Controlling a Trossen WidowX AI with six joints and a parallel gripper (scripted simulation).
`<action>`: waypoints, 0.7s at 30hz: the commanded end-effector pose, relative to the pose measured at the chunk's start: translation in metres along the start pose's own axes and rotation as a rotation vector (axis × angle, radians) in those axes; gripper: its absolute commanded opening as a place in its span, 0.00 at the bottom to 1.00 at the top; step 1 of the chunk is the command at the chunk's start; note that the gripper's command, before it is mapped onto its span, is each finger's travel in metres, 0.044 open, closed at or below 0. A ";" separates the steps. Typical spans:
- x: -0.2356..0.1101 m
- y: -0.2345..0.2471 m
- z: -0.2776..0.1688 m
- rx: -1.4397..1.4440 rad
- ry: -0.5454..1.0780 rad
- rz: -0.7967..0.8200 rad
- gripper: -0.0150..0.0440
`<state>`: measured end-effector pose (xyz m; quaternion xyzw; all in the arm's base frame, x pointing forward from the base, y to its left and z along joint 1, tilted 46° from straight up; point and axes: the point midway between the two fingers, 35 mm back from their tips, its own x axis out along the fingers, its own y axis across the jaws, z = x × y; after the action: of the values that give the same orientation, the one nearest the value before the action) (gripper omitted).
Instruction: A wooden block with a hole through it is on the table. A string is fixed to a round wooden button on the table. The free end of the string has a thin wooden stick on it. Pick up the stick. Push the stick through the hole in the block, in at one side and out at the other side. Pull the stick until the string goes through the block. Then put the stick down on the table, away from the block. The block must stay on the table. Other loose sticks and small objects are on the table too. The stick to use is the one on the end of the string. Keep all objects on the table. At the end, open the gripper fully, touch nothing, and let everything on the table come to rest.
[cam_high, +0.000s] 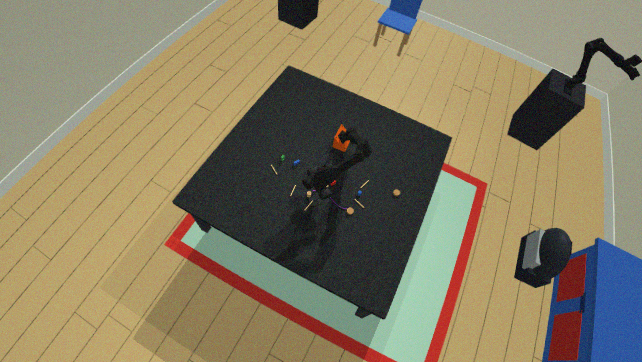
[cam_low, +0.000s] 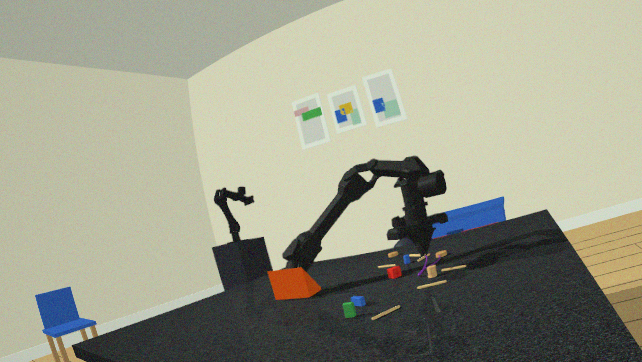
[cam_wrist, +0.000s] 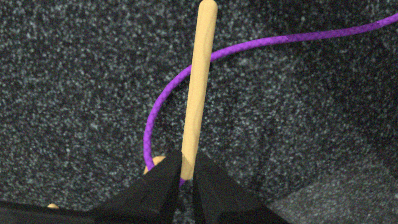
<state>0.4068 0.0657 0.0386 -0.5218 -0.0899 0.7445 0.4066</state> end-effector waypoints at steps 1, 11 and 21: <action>-0.002 -0.003 -0.001 -0.021 0.003 -0.006 0.25; -0.003 -0.005 -0.013 -0.021 0.004 -0.006 0.25; -0.004 -0.006 -0.025 -0.022 0.005 -0.006 0.25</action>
<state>0.4261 0.0629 0.0323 -0.5233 -0.0960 0.7449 0.4026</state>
